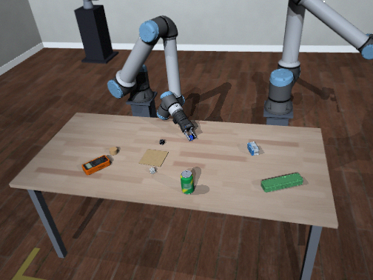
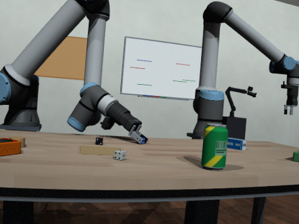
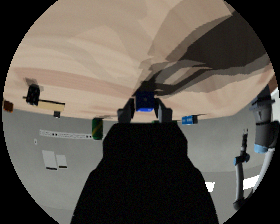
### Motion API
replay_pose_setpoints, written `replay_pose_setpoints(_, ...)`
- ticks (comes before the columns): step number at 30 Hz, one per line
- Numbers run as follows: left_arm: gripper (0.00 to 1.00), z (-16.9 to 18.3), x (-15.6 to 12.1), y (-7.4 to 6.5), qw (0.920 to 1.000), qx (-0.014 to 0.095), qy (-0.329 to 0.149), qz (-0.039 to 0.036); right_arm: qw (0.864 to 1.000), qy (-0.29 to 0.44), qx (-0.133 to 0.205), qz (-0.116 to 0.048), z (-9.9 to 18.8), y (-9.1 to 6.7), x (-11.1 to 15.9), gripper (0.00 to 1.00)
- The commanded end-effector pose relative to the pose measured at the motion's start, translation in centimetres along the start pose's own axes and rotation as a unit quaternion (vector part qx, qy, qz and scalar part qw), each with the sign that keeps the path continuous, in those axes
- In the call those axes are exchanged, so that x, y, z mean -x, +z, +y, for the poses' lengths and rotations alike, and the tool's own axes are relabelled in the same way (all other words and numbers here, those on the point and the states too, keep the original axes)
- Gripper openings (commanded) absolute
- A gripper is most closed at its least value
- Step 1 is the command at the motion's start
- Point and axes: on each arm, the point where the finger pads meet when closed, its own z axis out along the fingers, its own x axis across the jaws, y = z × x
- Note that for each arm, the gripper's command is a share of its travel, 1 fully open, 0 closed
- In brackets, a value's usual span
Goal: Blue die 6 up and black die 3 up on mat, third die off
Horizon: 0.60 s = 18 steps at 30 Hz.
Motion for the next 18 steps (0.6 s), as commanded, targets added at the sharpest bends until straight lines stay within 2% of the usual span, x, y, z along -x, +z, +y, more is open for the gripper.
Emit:
replay_pose_setpoints(1, 1.0, 0.06, 0.02, -0.08, 1.0, 0.001, 0.0, -0.0002, 1.0, 0.0, 0.001, 0.0, 0.08, -0.01, 0.0, 0.73)
replay_pose_setpoints(2, 1.0, 0.06, 0.02, -0.08, 1.0, 0.001, 0.0, -0.0002, 1.0, 0.0, 0.001, 0.0, 0.08, -0.01, 0.0, 0.73)
replay_pose_setpoints(3, 1.0, 0.06, 0.02, -0.08, 1.0, 0.001, 0.0, -0.0002, 1.0, 0.0, 0.001, 0.0, 0.08, -0.01, 0.0, 0.79)
replay_pose_setpoints(18, 1.0, 0.06, 0.02, -0.08, 1.0, 0.001, 0.0, -0.0002, 1.0, 0.0, 0.001, 0.0, 0.08, -0.01, 0.0, 0.79)
